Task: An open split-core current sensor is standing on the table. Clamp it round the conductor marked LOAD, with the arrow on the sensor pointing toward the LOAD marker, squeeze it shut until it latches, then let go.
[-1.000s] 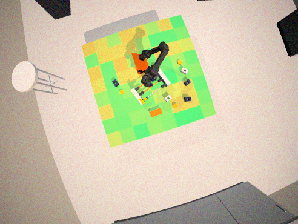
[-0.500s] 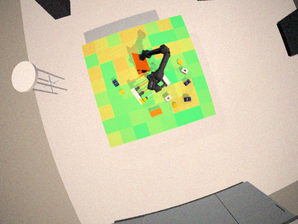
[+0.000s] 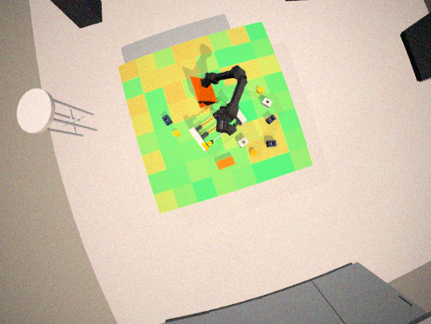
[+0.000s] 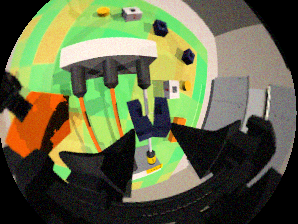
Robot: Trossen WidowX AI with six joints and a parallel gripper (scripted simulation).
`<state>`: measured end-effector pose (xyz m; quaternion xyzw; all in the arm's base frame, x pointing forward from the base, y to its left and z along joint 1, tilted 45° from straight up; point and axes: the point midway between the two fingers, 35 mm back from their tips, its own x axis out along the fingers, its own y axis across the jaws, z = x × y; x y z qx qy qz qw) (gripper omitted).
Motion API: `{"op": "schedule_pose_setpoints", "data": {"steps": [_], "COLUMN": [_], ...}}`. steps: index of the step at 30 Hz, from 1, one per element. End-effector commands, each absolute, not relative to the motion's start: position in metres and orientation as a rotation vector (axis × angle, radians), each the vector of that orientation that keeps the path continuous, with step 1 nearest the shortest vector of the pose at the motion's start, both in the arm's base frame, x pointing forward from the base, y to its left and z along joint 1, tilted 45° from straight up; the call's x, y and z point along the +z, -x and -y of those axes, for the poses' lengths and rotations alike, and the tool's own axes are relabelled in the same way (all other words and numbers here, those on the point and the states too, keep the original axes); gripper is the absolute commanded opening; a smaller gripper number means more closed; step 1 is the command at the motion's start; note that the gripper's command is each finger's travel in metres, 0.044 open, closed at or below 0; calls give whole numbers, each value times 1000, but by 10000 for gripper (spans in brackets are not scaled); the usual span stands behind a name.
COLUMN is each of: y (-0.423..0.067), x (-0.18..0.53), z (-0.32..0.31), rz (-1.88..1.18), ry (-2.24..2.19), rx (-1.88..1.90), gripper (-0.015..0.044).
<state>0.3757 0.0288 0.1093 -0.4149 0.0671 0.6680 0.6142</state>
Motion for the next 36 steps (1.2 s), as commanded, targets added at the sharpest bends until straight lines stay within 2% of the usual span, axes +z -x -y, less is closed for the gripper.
{"op": "schedule_pose_setpoints", "data": {"steps": [1, 36], "y": [-376, -379], "x": [105, 84], "z": [-33, -59], "rz": [-156, -153], "ry": [944, 945], "rx": [1538, 1541], "gripper": [0, 0]}}
